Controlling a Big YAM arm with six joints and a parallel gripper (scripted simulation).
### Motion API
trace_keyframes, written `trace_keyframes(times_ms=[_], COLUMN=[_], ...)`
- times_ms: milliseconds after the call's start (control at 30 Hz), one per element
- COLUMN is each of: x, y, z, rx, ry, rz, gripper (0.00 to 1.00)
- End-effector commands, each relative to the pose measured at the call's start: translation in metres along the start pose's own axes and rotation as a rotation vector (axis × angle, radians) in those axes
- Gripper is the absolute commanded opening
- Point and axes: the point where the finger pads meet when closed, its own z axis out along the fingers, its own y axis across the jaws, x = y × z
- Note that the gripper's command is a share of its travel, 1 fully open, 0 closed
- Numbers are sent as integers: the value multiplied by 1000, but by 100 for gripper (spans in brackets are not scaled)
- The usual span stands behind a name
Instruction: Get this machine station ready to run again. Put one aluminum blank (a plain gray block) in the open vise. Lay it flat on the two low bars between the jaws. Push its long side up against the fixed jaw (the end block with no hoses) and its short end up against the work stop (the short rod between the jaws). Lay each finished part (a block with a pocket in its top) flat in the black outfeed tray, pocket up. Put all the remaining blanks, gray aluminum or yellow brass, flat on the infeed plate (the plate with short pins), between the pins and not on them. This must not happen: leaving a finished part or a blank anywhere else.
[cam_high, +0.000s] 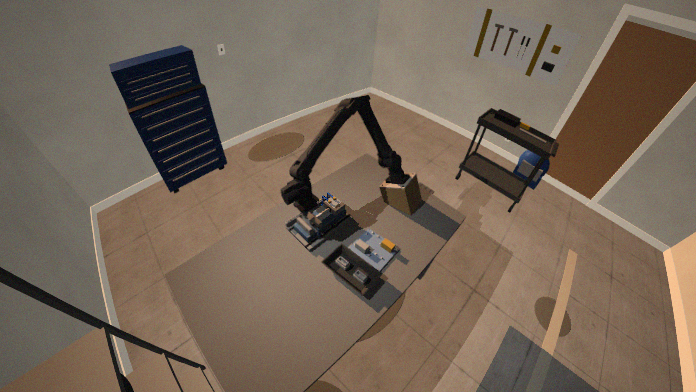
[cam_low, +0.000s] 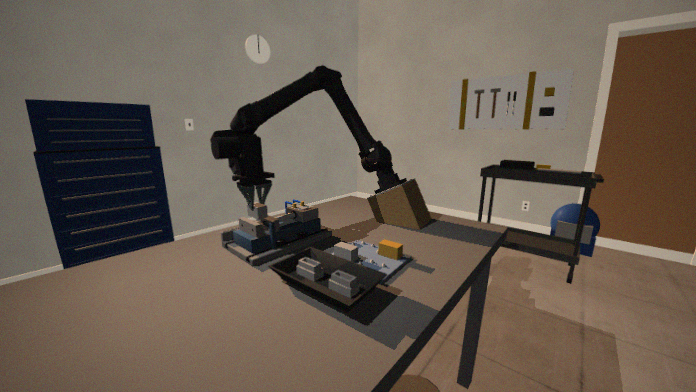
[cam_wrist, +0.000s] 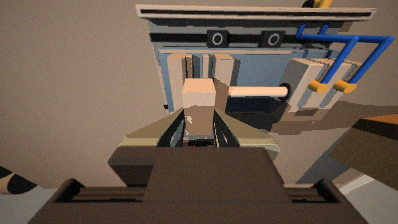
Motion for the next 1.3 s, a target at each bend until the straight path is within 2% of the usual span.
trace_keyframes(times_ms=[0, 1267], x=[-18, -18], y=[8, 6], z=[-17, -16], rx=[-49, -52], ry=[-4, -3], rz=[35, 28], gripper=[0, 0])
